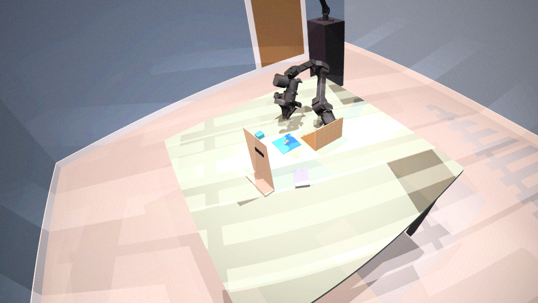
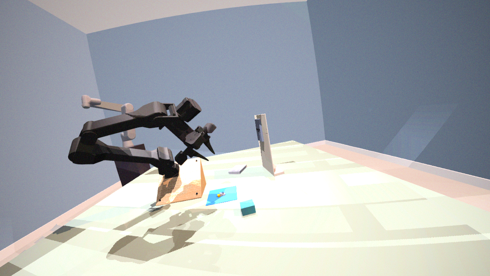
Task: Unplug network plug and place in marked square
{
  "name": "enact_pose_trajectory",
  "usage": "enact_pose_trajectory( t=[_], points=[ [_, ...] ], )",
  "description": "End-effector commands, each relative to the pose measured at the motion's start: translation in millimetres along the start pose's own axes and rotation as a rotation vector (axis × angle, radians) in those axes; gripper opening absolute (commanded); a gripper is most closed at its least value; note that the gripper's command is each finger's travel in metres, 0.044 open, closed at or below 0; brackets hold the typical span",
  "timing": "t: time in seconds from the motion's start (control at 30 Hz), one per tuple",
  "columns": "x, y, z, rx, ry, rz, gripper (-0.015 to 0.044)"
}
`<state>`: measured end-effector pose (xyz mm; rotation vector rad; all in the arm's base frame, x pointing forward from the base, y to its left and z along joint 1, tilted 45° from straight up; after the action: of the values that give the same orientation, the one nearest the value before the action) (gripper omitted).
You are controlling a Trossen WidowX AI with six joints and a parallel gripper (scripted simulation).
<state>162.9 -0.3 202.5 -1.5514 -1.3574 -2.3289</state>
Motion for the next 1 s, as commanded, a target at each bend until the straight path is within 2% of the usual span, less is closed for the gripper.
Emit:
enact_pose_trajectory(
  t=[0.0, 0.77, 0.97],
  points=[
    [9, 1, 7, -0.002, -0.008, -0.002, 0.0156],
    [54, 0, 31, 0.005, 0.004, -0.036, 0.0156],
    [54, 0, 31, 0.005, 0.004, -0.036, 0.0314]
  ],
)
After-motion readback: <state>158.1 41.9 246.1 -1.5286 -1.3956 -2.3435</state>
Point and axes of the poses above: the point midway between the two fingers, 35 mm back from their tips, its own x axis back along the fingers, its own z axis across the jaws, y = z × x, the point moved 7 cm from there along x, back along the fingers, and after that the axes turned 5 degrees about x, right-handed, at the moved point
